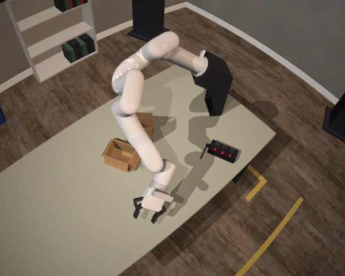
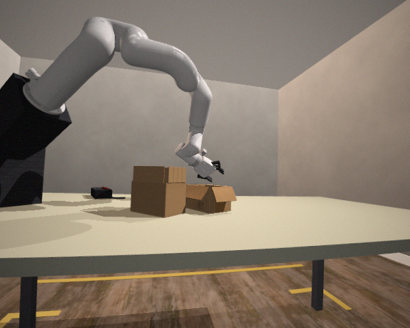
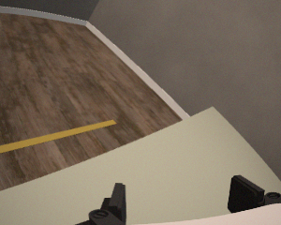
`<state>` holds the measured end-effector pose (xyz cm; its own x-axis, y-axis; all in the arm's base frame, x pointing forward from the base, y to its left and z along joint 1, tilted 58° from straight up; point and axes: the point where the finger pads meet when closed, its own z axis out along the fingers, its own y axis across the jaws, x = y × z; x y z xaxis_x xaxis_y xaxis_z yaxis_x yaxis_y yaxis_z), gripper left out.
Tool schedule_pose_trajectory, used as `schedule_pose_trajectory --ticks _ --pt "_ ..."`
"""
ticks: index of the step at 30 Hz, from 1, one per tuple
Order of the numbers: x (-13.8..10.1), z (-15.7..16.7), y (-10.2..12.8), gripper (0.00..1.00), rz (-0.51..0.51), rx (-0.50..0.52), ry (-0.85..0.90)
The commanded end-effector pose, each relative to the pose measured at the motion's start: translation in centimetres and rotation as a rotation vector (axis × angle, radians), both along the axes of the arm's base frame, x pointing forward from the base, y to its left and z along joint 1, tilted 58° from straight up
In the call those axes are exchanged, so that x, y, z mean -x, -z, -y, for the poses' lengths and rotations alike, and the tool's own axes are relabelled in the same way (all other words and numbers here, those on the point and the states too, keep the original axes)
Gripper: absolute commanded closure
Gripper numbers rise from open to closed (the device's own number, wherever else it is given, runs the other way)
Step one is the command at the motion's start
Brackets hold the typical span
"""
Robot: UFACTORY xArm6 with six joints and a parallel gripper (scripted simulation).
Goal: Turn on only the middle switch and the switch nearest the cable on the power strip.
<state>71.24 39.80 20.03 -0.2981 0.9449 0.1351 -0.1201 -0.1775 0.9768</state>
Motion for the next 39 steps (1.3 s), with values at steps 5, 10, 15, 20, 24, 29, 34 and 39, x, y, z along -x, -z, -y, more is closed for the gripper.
schedule_pose_trajectory --ticks 5,10,15,20,24,29,34,39 --pt "0.1 -0.2 -0.2 0.00 0.002 -0.001 -0.002" --pt "0.1 -0.2 -0.2 0.00 0.002 -0.001 -0.002" --pt "0.1 -0.2 -0.2 0.00 0.002 -0.001 -0.002" --pt "0.1 -0.2 0.0 0.00 0.000 0.003 0.000" --pt "0.8 -0.3 1.4 0.00 -0.016 0.046 0.023" --pt "3.3 -0.6 6.4 0.00 -0.076 0.203 0.093" --pt "4.0 -0.6 7.8 0.00 -0.094 0.251 0.111" --pt "7.0 -0.4 12.7 0.00 -0.162 0.429 0.166"
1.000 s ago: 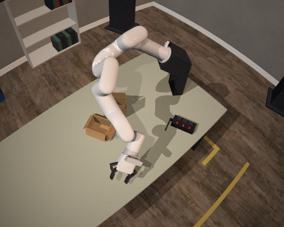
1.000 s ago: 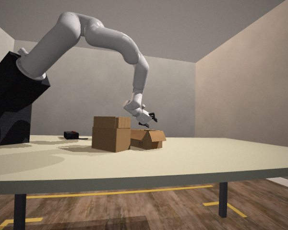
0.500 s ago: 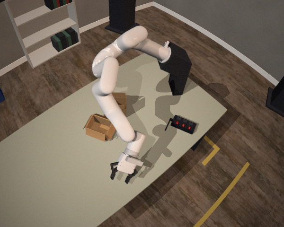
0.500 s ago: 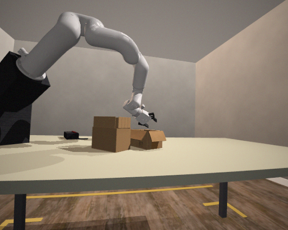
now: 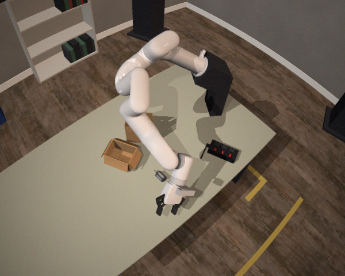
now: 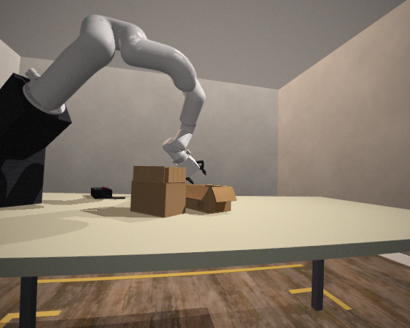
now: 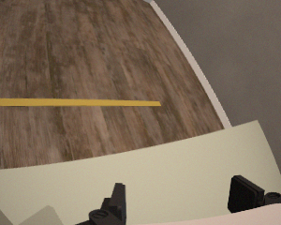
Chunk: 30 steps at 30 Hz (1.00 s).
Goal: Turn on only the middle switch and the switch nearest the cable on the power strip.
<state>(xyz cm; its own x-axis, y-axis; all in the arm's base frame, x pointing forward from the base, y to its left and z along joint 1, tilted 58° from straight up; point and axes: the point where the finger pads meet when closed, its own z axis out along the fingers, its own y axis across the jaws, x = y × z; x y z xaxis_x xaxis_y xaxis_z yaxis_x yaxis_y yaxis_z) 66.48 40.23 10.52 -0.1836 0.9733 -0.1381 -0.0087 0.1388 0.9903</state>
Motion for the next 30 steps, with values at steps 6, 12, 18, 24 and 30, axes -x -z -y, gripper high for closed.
schedule_pose_trajectory --ticks 6,12,18,24,30 --pt "6.3 0.9 8.6 0.00 -0.138 0.341 0.095" --pt "7.8 1.4 10.5 0.00 -0.171 0.423 0.107" --pt "12.6 3.3 15.7 0.00 -0.279 0.682 0.129" --pt "16.0 5.0 18.7 0.00 -0.353 0.855 0.130" --pt "20.8 7.8 22.4 0.00 -0.459 1.099 0.117"
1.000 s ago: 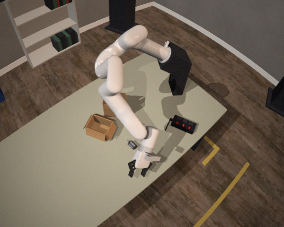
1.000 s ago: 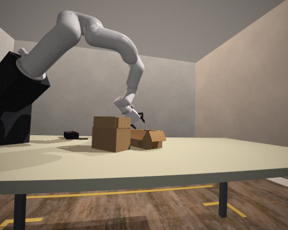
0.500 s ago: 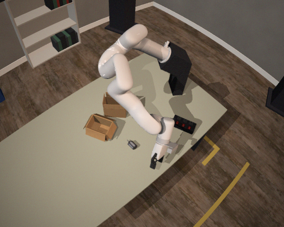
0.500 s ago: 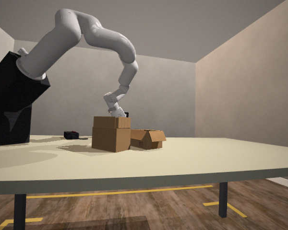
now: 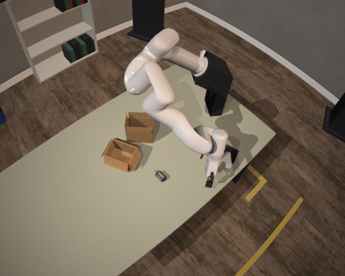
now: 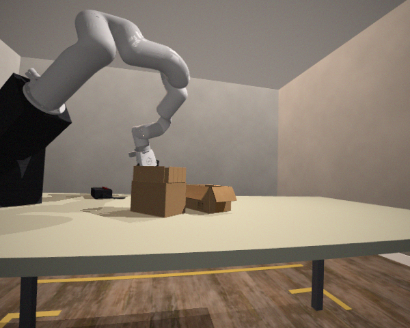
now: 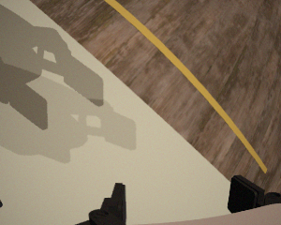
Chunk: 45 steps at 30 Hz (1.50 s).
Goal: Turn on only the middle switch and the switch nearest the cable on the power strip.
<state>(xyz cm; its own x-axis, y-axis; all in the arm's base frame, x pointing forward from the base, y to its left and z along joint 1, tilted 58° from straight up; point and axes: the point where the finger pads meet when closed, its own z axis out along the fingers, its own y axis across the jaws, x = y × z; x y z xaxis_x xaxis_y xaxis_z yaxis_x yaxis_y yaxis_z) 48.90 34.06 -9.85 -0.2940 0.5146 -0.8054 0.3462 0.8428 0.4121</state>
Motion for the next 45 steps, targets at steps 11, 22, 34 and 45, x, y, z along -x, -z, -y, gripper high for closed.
schedule_pose_trajectory --ticks 11,22,34,45 --pt "10.3 6.5 6.1 0.00 -0.272 0.495 -0.009" --pt "13.1 8.6 7.2 0.00 -0.354 0.624 -0.022" --pt "13.1 8.6 7.2 0.00 -0.354 0.625 -0.022" --pt "13.1 8.6 7.2 0.00 -0.354 0.625 -0.022"
